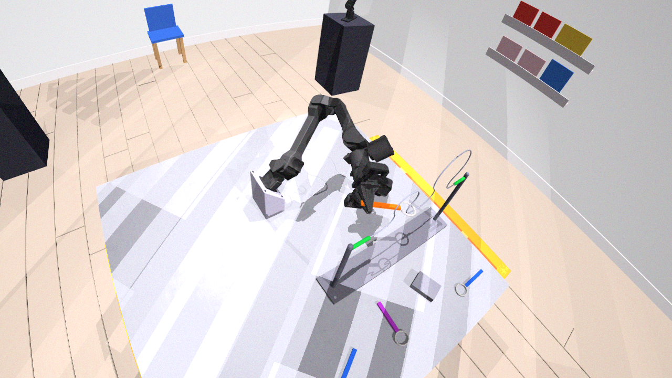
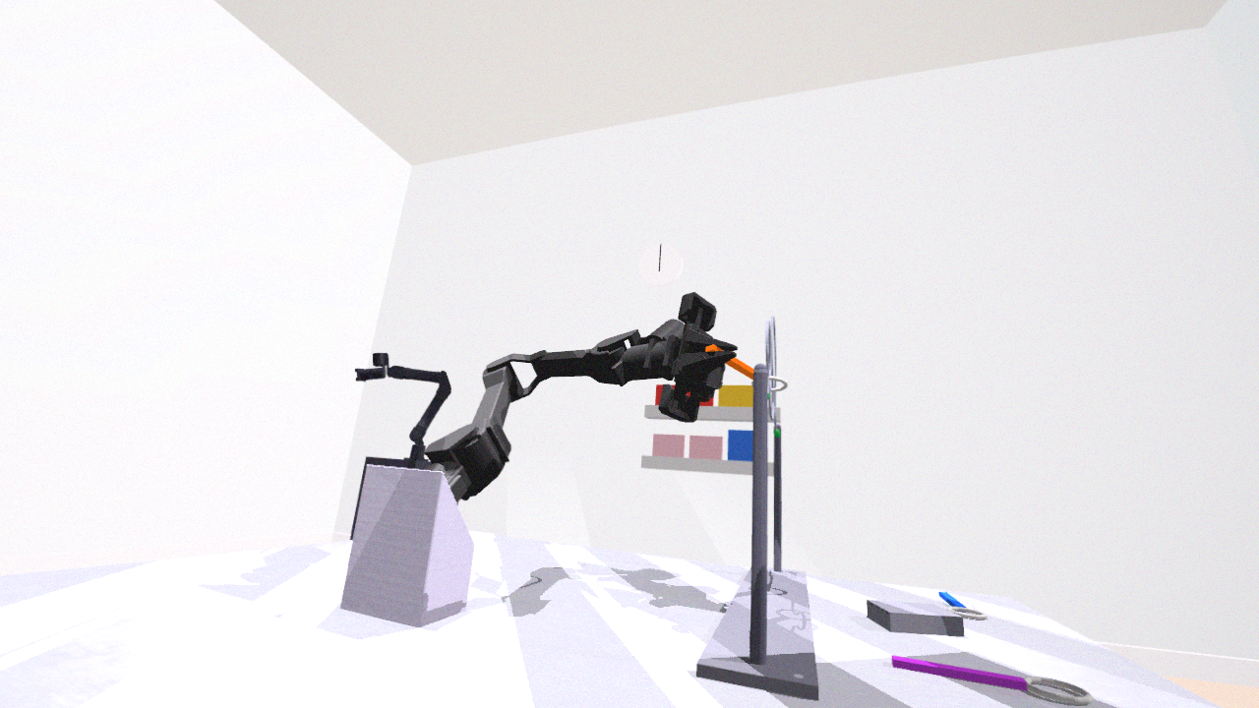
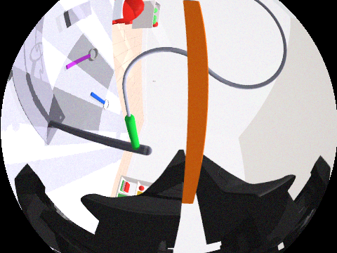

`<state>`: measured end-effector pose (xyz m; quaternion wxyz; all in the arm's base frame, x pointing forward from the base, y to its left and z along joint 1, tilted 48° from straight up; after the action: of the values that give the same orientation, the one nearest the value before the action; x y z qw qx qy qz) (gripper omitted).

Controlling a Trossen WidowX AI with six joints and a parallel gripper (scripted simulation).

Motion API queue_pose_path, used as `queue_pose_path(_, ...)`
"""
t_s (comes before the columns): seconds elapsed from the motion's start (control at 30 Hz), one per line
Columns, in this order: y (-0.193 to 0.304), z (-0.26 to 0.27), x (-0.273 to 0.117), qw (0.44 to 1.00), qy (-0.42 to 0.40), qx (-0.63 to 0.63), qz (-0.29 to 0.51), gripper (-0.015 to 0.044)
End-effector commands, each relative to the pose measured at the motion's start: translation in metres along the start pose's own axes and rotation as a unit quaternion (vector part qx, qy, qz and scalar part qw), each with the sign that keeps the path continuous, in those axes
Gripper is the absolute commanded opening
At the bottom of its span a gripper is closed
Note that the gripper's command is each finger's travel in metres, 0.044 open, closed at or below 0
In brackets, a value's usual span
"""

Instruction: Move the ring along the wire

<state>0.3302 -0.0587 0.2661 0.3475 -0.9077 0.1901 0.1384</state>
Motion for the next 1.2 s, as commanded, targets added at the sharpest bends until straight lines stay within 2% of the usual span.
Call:
queue_pose_path(0.0, -0.002, -0.011, -0.002, 1.0, 0.019, -0.019, 0.002, -0.015)
queue_pose_path(0.67, -0.008, -0.036, -0.008, 0.995, 0.056, -0.085, 0.008, -0.015)
queue_pose_path(1.17, -0.011, -0.041, -0.01, 0.998, 0.038, -0.055, 0.006, -0.015)
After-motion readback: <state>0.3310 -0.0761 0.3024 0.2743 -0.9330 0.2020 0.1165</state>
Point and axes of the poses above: the point midway between the two fingers, 35 mm back from their tips, its own x axis out along the fingers, its own z axis across the jaws, y = z × x, the point moved 3 cm from there along -x, back along the fingers, and after that the axes turned 4 degrees about x, right-handed, at the moved point
